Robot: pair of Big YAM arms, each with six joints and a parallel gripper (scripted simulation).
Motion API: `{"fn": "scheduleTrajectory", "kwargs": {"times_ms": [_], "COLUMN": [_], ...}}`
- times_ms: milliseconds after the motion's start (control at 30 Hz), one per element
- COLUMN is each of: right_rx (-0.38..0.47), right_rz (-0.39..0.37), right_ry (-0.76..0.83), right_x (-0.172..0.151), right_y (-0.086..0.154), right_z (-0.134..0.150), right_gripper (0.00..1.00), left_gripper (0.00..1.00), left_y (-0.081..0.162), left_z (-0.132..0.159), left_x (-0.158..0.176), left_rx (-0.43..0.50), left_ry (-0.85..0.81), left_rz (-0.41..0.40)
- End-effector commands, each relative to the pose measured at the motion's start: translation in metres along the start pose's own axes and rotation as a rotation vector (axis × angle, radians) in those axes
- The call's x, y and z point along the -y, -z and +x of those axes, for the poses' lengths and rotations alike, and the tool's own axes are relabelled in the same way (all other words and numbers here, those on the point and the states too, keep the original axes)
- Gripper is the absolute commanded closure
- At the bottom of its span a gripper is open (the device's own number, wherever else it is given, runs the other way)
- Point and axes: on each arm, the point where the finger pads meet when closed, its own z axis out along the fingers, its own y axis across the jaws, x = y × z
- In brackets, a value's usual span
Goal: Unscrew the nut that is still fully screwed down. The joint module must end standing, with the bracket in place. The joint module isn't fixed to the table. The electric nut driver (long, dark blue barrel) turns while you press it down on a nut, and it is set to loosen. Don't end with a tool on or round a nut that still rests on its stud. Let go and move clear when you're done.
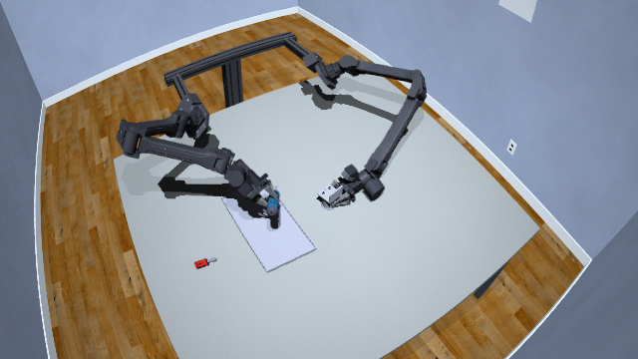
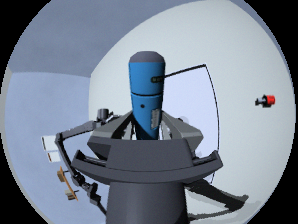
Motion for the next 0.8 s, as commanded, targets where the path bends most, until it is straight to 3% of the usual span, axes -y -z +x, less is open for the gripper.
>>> {"fn": "scheduleTrajectory", "kwargs": {"times_ms": [0,200,600,767], "right_rx": [0.076,0.099,0.154,0.175], "right_rz": [-0.068,-0.075,-0.154,-0.152], "right_ry": [0.066,0.070,0.223,0.213], "right_x": [-0.039,-0.041,-0.086,-0.084], "right_y": [-0.003,0.000,-0.010,-0.005], "right_z": [-0.021,-0.030,-0.008,-0.020], "right_gripper": [0.58,0.58,0.58,0.58], "left_gripper": [0.41,0.41,0.41,0.41], "left_y": [-0.001,-0.001,-0.001,-0.001], "left_z": [-0.005,-0.005,-0.005,-0.005], "left_x": [-0.004,-0.004,-0.004,-0.004], "left_rx": [0.002,0.002,0.002,0.002], "left_ry": [-0.010,-0.010,-0.010,-0.010], "left_rz": [-0.005,-0.005,-0.005,-0.005]}}
